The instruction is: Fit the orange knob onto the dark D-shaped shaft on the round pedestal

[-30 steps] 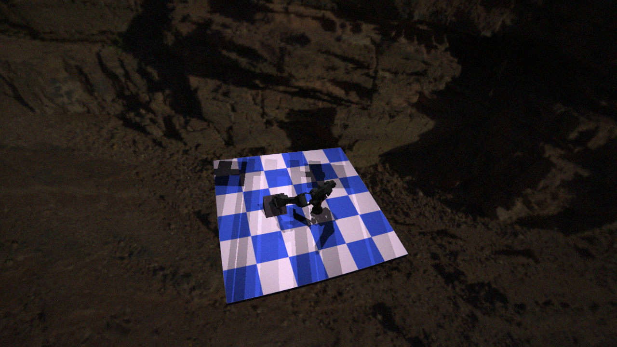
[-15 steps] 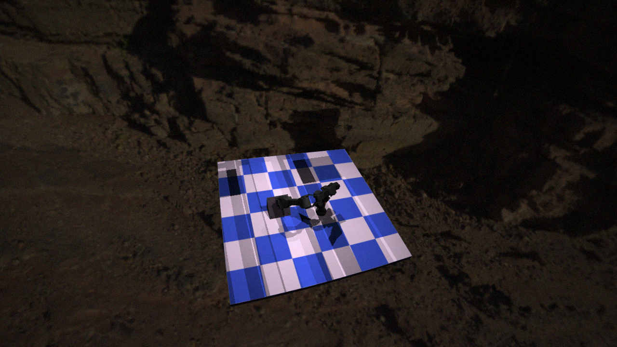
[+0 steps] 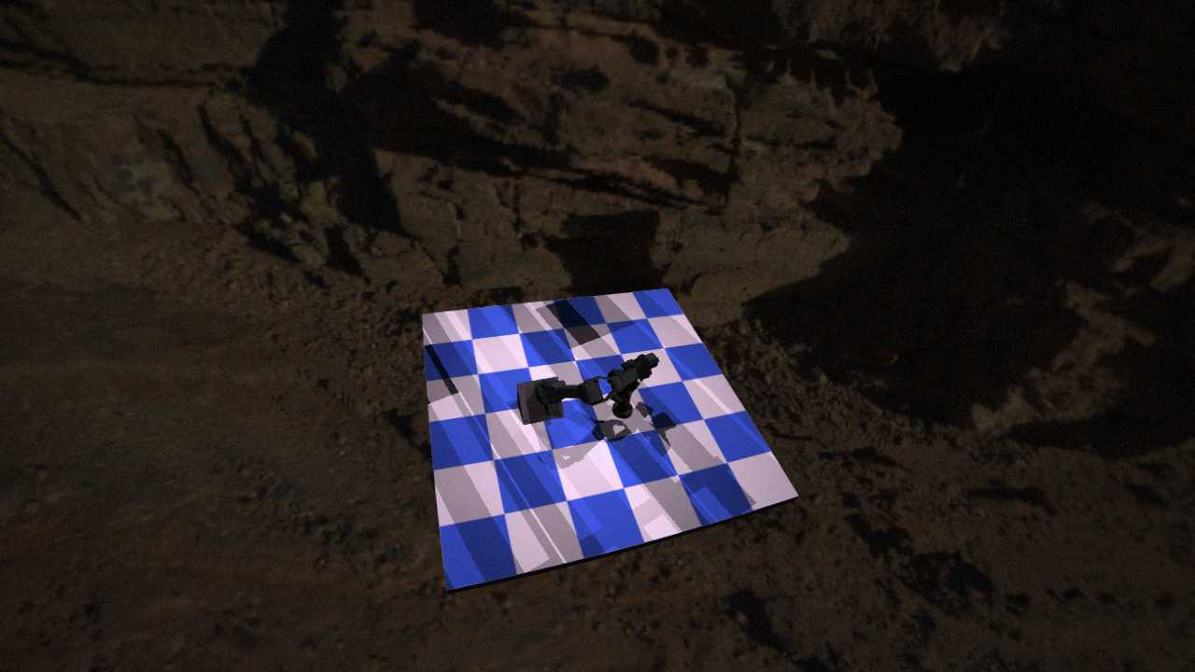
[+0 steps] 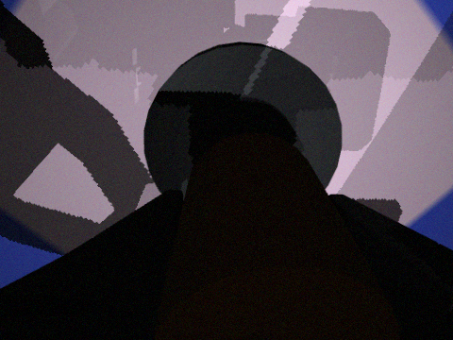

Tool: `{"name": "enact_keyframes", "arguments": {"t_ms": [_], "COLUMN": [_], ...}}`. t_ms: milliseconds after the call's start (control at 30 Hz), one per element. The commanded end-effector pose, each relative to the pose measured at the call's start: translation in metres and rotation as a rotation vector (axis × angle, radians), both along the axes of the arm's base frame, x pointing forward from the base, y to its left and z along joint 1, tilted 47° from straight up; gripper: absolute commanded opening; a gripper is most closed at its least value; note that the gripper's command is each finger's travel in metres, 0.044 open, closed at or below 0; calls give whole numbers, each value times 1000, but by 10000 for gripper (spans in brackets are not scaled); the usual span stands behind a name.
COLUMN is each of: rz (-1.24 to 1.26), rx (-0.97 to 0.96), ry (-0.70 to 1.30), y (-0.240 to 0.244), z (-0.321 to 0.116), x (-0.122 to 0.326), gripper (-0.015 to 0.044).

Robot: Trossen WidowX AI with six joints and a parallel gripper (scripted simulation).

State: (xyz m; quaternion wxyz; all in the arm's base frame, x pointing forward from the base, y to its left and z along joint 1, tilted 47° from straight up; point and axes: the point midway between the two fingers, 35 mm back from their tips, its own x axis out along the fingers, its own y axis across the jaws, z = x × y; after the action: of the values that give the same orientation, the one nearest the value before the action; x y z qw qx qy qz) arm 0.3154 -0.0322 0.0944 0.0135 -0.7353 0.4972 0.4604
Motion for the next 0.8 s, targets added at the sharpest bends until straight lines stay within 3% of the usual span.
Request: {"name": "enact_keyframes", "arguments": {"t_ms": [0, 433, 767], "rz": [1, 7, 145], "rx": [-1, -2, -18], "ry": [2, 8, 152], "y": [0, 2, 1], "z": [-1, 3, 3], "x": [-2, -2, 1], "gripper": [0, 0, 0]}}
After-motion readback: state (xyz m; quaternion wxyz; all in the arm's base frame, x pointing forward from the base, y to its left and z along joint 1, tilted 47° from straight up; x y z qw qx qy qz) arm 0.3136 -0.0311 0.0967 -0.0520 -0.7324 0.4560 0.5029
